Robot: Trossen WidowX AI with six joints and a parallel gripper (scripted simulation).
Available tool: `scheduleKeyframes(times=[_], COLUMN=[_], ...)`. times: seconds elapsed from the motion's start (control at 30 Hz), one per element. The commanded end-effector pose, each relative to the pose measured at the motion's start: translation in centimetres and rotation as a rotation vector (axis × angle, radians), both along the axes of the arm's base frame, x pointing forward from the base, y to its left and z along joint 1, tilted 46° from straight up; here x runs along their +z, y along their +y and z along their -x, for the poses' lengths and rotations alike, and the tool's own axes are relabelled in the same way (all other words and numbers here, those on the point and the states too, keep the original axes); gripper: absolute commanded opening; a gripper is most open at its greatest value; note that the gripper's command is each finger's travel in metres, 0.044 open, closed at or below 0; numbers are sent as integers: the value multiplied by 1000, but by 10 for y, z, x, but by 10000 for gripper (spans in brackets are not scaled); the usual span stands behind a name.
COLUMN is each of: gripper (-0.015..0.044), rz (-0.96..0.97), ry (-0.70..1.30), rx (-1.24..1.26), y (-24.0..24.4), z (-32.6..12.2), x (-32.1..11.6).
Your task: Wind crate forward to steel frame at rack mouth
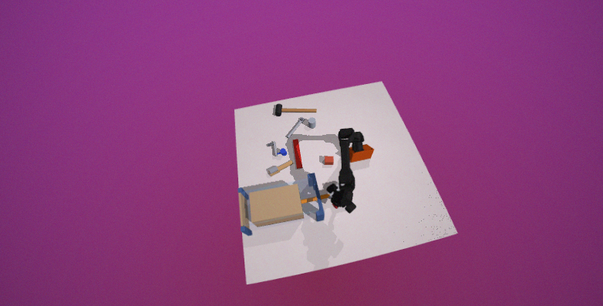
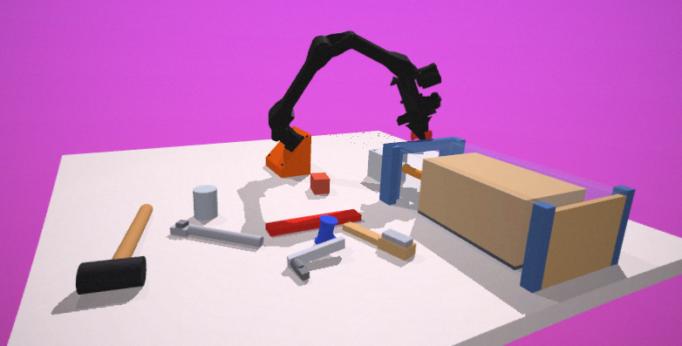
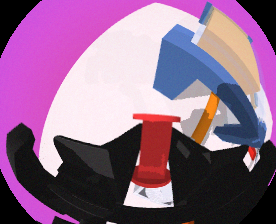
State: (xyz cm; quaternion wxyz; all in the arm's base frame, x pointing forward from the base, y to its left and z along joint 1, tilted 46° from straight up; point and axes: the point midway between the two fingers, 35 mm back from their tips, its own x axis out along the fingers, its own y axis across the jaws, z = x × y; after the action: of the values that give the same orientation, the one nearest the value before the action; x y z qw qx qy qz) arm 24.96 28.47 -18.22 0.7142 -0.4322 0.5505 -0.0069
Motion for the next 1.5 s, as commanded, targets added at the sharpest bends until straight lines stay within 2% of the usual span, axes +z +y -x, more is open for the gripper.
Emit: scheduleKeyframes(times=[0.0,1.47], gripper=[0,0], rz=[-5,-7], ry=[38,44], rx=[7,7], y=[5,10], z=[19,90], x=[-9,-13])
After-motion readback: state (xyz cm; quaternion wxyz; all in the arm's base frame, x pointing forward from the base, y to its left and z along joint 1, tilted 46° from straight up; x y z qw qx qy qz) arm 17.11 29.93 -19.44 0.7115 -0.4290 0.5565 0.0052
